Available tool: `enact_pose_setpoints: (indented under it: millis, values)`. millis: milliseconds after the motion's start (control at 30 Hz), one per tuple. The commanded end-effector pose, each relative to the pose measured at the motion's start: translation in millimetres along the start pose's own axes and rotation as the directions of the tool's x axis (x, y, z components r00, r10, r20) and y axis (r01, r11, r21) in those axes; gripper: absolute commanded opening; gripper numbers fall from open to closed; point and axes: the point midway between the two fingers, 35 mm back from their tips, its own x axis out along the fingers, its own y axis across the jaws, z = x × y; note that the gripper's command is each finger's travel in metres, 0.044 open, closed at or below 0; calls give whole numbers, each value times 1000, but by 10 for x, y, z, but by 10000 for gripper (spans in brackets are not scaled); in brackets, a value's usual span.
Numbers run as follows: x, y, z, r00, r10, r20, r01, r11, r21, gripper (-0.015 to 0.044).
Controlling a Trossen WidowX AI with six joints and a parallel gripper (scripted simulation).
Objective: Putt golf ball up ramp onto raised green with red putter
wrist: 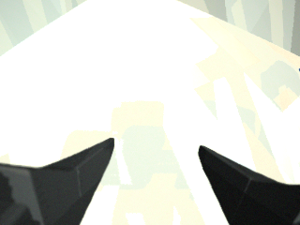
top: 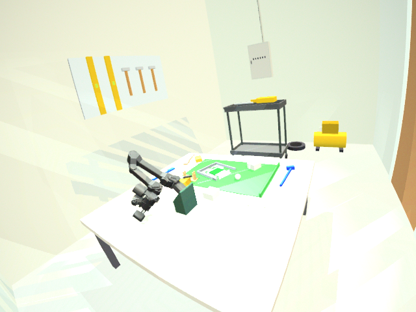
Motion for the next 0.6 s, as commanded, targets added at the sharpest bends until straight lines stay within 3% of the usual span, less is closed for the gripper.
enact_pose_setpoints:
  millis: [0,167,267,567]
  values:
    - [5,-3,-2,1000,-2,-1,2,1000,-1,426]
    - [178,-127,-59,997,-76,-26,75,997,-25,440]
    - [275,-32,-23,998,-51,-34,52,998,26,440]
    - [563,370,373,996,87,-18,-88,995,-43,440]
